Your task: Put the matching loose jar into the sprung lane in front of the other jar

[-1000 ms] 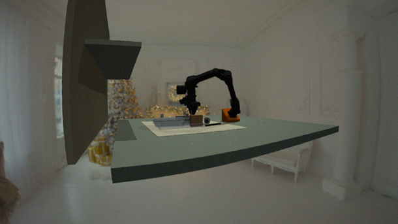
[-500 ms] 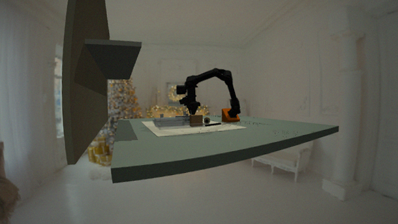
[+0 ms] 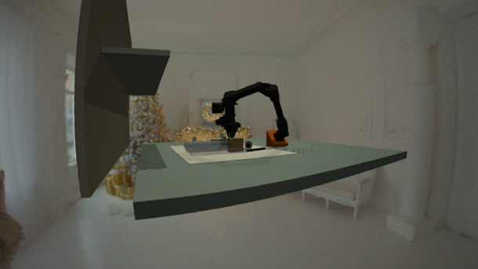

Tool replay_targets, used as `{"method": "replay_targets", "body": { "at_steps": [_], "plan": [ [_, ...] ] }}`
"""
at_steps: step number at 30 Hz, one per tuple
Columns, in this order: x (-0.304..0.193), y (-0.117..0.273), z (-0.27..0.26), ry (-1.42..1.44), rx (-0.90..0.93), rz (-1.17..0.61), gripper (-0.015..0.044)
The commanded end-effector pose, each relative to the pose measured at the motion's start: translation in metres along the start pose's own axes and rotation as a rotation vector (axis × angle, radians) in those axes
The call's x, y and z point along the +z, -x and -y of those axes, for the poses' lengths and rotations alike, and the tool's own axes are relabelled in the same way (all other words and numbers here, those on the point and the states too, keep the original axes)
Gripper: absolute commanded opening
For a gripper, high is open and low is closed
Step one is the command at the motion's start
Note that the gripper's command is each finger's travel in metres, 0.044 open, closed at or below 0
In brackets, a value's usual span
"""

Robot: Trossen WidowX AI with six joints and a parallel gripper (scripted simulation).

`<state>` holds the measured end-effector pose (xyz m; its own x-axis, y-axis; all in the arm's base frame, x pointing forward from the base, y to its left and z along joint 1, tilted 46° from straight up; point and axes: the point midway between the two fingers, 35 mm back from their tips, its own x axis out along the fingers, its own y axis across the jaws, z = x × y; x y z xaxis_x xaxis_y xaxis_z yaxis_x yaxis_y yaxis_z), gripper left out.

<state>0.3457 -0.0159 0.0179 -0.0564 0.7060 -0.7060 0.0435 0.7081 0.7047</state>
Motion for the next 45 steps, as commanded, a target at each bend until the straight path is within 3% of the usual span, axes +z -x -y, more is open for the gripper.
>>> {"method": "replay_targets", "body": {
  "at_steps": [1, 45],
  "plan": [
    [0.0075, 0.0022, -0.0023, 0.014, 0.007, 0.026, 0.0],
    [0.0107, -0.005, -0.0024, 0.014, 0.007, 0.026, 0.0]
  ]
}}
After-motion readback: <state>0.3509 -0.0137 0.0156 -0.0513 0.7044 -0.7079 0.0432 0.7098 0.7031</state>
